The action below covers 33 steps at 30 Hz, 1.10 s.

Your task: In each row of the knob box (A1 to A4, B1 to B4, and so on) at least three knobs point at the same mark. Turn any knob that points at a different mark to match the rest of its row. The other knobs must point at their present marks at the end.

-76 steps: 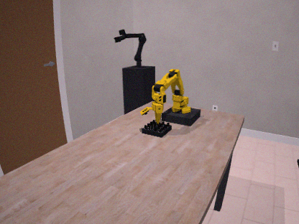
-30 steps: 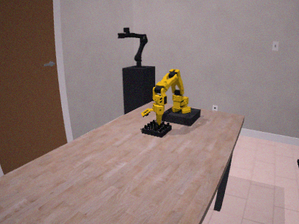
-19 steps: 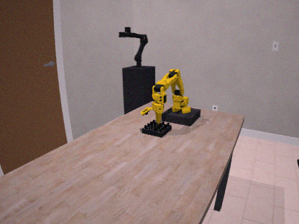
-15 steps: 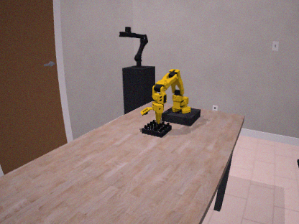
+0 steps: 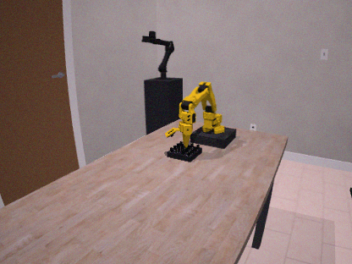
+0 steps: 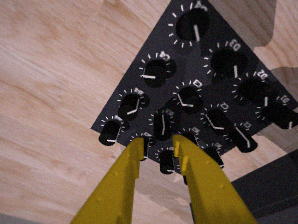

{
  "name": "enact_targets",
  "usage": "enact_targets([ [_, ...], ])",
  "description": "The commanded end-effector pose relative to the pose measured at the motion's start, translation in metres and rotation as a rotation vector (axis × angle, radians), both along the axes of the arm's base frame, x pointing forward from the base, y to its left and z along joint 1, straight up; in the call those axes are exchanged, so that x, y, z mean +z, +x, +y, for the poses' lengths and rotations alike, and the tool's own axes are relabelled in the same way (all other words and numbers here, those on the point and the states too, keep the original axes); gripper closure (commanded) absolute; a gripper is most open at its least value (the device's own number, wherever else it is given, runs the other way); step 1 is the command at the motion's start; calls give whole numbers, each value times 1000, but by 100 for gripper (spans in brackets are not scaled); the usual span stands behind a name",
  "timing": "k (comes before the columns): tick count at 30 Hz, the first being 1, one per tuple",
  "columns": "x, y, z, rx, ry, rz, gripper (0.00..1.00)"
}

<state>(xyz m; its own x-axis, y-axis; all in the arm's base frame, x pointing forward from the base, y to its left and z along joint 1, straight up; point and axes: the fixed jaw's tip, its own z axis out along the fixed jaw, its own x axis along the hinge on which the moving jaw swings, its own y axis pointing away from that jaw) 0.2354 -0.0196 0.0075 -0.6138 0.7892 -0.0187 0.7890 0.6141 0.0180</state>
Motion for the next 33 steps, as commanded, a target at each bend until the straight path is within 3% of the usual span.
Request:
enact_targets([
  [1, -8, -3, 3, 3, 4, 24, 90],
  [10, -18, -4, 3, 3, 4, 24, 90],
  [33, -27, -8, 4, 3, 4, 24, 90],
])
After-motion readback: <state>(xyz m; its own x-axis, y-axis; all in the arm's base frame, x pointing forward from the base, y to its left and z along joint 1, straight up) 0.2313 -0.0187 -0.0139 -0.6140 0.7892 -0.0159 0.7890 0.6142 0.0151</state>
